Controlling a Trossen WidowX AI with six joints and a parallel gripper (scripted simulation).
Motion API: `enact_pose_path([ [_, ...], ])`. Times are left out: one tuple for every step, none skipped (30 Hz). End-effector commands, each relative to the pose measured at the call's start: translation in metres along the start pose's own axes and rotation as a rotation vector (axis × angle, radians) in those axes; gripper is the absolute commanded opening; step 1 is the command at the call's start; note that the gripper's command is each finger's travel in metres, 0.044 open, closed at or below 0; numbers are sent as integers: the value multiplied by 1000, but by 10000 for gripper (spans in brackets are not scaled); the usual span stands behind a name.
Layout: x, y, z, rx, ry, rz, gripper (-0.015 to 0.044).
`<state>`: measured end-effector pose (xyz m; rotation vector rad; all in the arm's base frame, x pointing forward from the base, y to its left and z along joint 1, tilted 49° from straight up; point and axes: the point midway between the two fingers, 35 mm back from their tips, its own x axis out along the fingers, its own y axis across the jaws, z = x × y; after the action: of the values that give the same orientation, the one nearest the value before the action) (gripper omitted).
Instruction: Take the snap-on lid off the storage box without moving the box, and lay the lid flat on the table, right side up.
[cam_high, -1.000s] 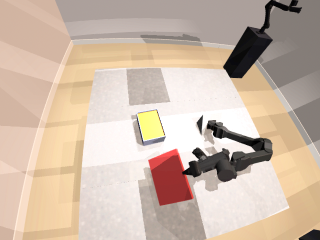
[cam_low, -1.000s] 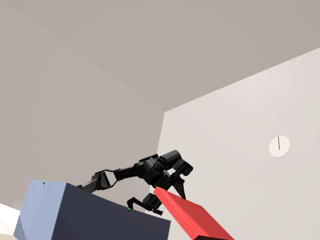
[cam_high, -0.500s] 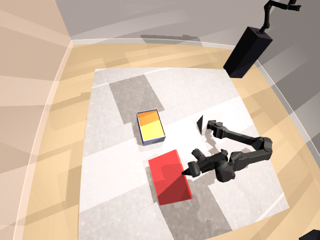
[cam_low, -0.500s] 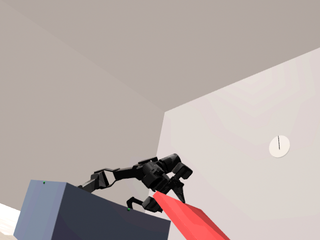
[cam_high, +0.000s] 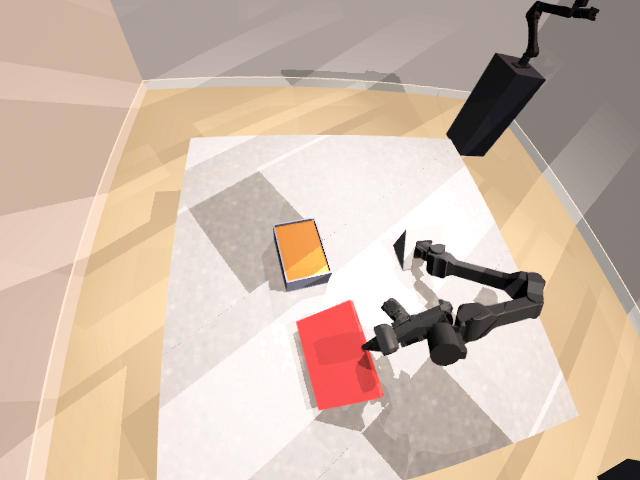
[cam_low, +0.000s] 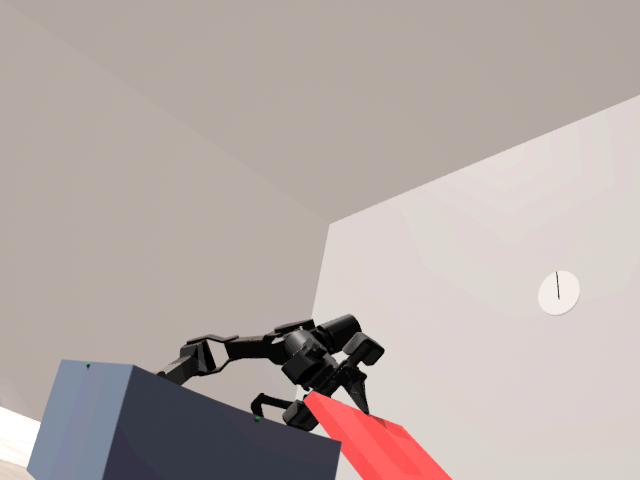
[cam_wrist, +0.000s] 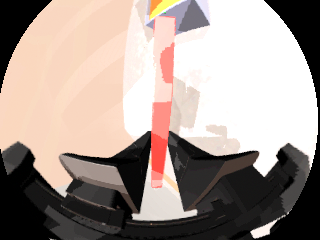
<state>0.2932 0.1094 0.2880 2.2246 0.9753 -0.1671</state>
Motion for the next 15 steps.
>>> enact_pose_path([
  [2,-1,2,4,-9,13,0],
  [2,-1,2,4,-8,13,0],
  [3,-2,2,4,-8,13,0],
  [3,-2,2,4,-8,13,0],
  [4,-3,2,4,-8,13,0],
  [4,-4,2,4,-8,13,0],
  [5,-4,2,4,-8,13,0],
  [5,-5,2,4,-8,13,0],
  [6,-5,2,4,-8,13,0],
  [6,-6,2,4,-8,13,0],
  [7,-7,2,4,-8,13,0],
  [7,-7,2,4,-8,13,0],
  [8,-8,2,4,-8,13,0],
  [8,-8,2,4,-8,13,0],
  [9,-9,2,4,-8,13,0],
])
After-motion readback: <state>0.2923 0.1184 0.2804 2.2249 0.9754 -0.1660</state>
